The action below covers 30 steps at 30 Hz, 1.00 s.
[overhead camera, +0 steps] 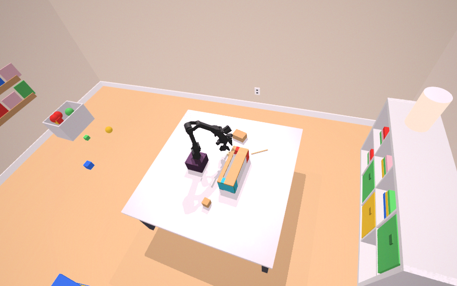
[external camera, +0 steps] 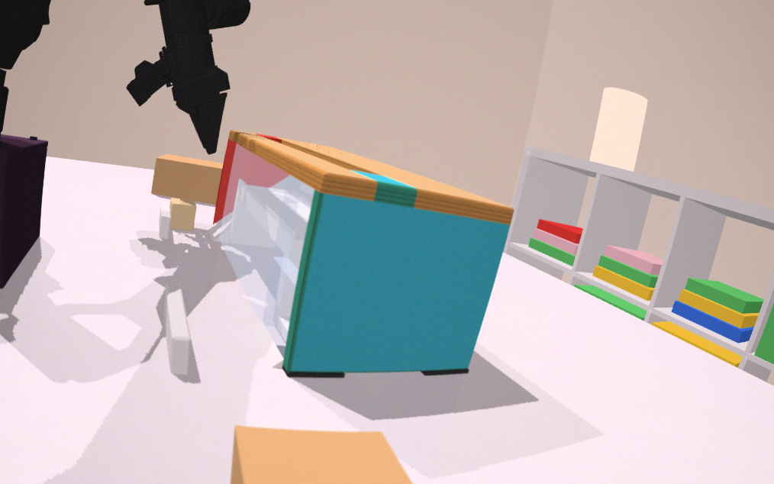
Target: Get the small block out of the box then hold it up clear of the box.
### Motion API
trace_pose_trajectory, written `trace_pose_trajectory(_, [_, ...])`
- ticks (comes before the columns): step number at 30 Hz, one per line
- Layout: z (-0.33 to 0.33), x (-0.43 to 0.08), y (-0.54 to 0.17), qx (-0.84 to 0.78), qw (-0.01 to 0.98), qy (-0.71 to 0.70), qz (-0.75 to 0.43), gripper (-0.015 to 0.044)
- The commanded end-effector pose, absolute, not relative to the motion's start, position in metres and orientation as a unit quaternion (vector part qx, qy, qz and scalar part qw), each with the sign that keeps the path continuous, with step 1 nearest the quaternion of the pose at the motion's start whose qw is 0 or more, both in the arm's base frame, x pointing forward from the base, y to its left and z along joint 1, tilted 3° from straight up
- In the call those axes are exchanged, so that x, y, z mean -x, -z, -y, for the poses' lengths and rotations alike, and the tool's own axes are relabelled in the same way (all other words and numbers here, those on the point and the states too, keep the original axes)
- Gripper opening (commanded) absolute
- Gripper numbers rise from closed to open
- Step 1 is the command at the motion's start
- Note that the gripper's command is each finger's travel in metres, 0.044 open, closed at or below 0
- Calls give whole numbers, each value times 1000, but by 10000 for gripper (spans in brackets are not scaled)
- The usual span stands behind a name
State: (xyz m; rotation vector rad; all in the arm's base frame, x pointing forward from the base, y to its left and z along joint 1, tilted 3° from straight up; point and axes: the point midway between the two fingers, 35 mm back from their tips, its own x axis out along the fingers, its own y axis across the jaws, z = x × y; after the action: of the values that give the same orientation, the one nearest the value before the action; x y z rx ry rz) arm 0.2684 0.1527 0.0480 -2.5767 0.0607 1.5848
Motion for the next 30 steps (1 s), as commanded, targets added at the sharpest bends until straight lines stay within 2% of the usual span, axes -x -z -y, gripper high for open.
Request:
trace_pose_trajectory(1, [-148, -262, -16, 847, 49, -529, -24, 285])
trace_pose_trajectory(30, [-149, -263, 26, 847, 49, -529, -25, 285])
